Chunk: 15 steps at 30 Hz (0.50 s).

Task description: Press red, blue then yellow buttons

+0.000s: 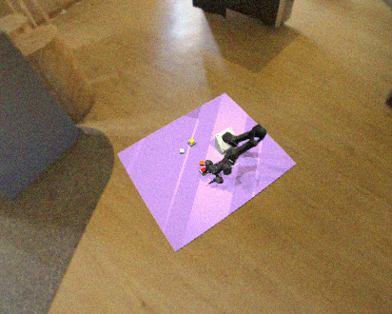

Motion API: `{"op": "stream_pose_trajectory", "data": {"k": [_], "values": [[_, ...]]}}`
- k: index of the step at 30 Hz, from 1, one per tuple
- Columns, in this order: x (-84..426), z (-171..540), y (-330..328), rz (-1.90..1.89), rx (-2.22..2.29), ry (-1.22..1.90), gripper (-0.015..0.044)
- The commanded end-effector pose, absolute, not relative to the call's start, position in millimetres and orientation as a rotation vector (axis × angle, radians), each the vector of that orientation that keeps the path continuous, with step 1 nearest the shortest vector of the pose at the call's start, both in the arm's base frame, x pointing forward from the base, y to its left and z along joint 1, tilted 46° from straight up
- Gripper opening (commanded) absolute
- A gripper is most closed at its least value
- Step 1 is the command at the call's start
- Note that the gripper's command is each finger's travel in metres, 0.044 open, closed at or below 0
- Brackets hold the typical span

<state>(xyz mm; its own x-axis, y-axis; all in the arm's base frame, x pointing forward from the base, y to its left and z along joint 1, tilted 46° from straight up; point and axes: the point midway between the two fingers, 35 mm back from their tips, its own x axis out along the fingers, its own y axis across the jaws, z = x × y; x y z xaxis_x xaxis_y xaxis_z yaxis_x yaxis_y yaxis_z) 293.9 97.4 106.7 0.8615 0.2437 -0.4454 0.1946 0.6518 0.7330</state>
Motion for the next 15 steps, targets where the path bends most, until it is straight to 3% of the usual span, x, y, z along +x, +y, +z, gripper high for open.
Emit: {"op": "stream_pose_trajectory", "data": {"k": [1,8,15], "values": [[295,105,96,0.027,0.859,0.561,0.0400],[298,65,52,0.048,0.516,1.027,0.0400],[275,76,9,0.339,0.557,1.371,0.0400]]}}
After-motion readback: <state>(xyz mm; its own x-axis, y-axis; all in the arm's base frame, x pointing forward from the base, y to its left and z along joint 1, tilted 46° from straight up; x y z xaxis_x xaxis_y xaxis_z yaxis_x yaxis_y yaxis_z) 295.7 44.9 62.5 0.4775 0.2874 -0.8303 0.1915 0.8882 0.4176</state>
